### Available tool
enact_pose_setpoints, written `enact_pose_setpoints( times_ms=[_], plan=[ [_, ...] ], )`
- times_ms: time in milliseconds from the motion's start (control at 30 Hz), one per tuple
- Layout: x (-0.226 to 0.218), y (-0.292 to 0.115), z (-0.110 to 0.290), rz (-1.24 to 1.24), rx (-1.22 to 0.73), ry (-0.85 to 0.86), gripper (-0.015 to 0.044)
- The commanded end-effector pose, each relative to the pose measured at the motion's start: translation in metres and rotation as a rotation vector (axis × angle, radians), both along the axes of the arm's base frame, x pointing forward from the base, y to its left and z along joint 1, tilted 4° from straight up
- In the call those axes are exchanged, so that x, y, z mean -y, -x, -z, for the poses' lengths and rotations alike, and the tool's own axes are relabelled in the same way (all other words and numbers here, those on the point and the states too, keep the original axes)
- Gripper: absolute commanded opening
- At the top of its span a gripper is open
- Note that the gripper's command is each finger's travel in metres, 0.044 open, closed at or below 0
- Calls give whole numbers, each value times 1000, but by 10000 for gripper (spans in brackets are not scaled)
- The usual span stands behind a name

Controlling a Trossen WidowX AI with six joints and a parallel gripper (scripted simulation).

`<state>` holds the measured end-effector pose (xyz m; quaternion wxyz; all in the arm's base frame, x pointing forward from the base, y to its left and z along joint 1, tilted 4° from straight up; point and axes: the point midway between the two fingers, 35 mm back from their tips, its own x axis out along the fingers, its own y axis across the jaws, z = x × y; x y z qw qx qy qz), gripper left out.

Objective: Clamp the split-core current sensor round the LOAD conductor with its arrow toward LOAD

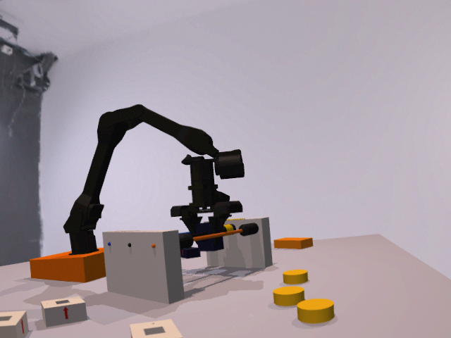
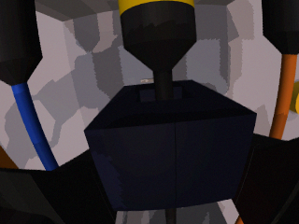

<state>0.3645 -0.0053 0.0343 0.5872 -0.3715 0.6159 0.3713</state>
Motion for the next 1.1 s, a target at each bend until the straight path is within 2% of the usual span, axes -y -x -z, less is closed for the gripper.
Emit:
enact_pose_setpoints(
  times_ms=[0, 867, 1067],
  plan=[
    [0, 0, 0, 0, 0, 0, 267],
    [0, 0, 0, 0, 0, 0, 267],
    [0, 0, 0, 0, 0, 0, 424]
  ],
)
